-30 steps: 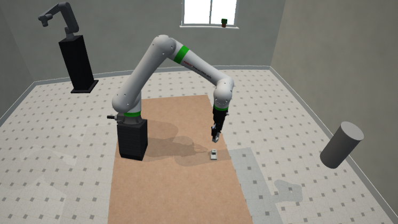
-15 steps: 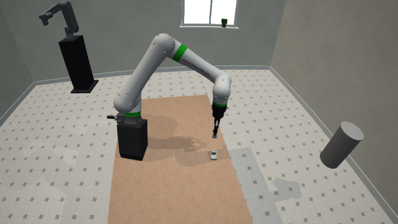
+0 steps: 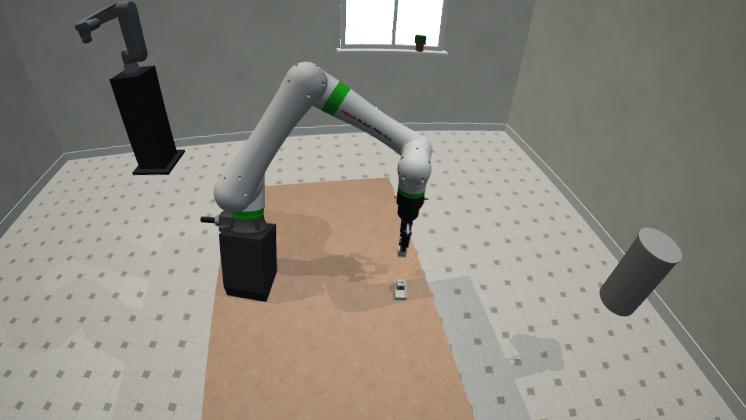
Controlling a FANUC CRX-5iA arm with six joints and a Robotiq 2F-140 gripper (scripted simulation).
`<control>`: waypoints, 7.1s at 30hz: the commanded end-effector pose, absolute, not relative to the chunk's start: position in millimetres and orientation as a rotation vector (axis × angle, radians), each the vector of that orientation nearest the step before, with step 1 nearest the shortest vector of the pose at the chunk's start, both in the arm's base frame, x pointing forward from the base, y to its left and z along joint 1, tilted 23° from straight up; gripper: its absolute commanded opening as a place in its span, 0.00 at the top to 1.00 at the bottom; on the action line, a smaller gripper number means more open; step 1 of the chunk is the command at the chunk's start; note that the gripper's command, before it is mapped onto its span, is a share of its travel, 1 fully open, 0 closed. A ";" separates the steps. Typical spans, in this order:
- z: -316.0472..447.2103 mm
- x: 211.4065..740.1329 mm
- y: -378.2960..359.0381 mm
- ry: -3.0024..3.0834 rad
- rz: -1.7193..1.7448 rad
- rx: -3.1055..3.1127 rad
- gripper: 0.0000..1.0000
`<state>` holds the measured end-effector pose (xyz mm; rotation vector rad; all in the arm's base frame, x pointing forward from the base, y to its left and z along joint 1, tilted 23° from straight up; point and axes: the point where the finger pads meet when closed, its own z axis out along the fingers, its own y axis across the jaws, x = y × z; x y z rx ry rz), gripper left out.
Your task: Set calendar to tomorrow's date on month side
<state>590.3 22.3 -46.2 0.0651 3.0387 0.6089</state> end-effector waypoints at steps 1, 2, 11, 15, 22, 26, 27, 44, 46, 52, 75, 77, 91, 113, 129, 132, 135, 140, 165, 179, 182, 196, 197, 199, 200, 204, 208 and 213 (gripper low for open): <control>-46.0 590.5 22.1 3.038 0.609 0.065 0.75; -46.1 590.5 22.2 3.038 0.609 0.065 0.75; -62.8 591.3 29.0 3.038 0.609 0.065 0.75; -74.9 592.0 34.0 3.038 0.609 0.065 0.75; -102.0 593.4 45.1 3.038 0.609 0.065 0.75; -117.8 594.2 51.6 3.038 0.609 0.065 0.75; -121.0 594.3 52.9 3.038 0.609 0.065 0.75; -134.8 595.0 58.6 3.038 0.609 0.065 0.75; -134.8 595.0 58.6 3.038 0.609 0.065 0.75; -134.8 595.0 58.6 3.038 0.609 0.065 0.75; -134.8 595.0 58.6 3.038 0.609 0.065 0.75; -134.9 595.1 58.6 3.038 0.609 0.065 0.75; -137.4 595.2 59.7 3.038 0.609 0.065 0.75; -138.4 595.2 60.1 3.038 0.609 0.065 0.75; -138.4 595.2 60.1 3.038 0.609 0.065 0.75; -138.4 595.2 60.1 3.038 0.609 0.065 0.75; -138.4 595.2 60.1 3.038 0.609 0.065 0.75; -138.4 595.2 60.1 3.038 0.609 0.065 0.75; -138.4 595.2 60.1 3.038 0.609 0.065 0.75; -138.4 595.2 60.1 3.038 0.609 0.065 0.75; -138.4 595.2 60.1 3.038 0.609 0.065 0.72; -138.4 595.2 60.1 3.038 0.609 0.065 0.64; -138.4 595.2 60.1 3.038 0.609 0.065 0.64; -138.4 595.2 60.1 3.038 0.609 0.065 0.64; -138.4 595.2 60.1 3.038 0.609 0.065 0.64; -138.4 595.2 60.1 3.038 0.609 0.065 0.64; -136.9 595.2 59.5 3.038 0.609 0.065 0.64; -126.0 594.6 54.9 3.038 0.609 0.065 0.64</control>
